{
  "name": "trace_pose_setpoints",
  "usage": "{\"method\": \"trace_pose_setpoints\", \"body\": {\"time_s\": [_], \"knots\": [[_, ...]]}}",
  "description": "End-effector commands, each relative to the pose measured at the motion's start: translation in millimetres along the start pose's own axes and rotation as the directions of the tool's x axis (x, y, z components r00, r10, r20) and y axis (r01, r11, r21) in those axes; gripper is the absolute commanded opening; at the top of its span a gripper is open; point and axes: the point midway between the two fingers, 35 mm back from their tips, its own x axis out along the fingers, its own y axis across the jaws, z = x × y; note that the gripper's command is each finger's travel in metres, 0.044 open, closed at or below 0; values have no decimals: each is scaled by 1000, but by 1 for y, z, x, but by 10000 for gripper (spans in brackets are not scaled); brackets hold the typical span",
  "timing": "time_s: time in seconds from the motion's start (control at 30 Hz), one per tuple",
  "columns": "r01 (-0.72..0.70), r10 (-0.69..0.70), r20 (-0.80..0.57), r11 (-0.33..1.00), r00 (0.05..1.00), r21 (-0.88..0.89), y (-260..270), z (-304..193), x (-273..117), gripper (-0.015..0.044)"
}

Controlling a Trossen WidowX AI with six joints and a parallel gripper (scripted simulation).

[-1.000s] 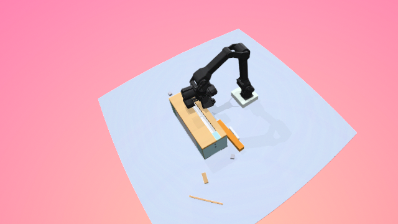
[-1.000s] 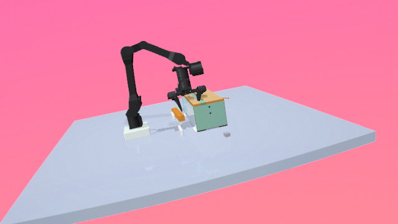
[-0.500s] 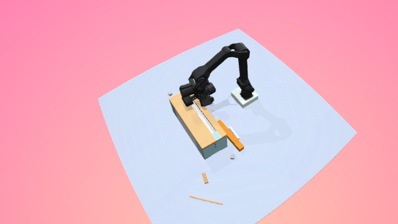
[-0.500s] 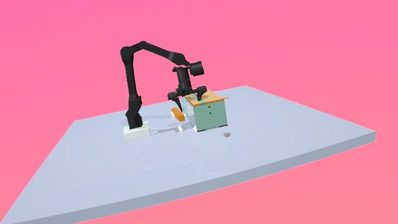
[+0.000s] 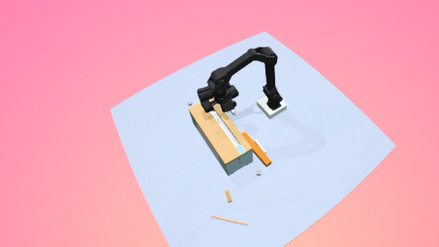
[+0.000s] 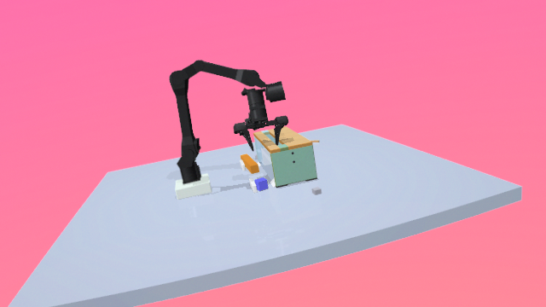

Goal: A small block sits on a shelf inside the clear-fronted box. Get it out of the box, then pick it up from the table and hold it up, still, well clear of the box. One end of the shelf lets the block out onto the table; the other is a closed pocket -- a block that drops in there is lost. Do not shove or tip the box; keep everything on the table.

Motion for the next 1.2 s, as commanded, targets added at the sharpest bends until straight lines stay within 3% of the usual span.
{"method": "trace_pose_setpoints", "body": {"time_s": [0.0,0.17,0.2,0.33,0.5,0.67,0.77,0.9,1.17], "knots": [[28,-27,-5,1000,1000,12,0,-8,-28,400],[27,-27,-5,1000,1000,6,-1,-8,-24,400],[29,-29,-7,999,1000,25,-1,-9,-24,374],[41,-49,8,918,999,395,5,-20,-23,285],[-6,-79,61,564,995,826,10,-29,-20,285],[-110,-129,114,39,985,993,13,-38,-18,285],[-182,-153,143,-282,978,942,16,-42,-17,285],[-257,-187,177,-652,966,713,20,-46,-16,285],[-285,-240,217,-936,946,208,26,-53,-15,285]]}}
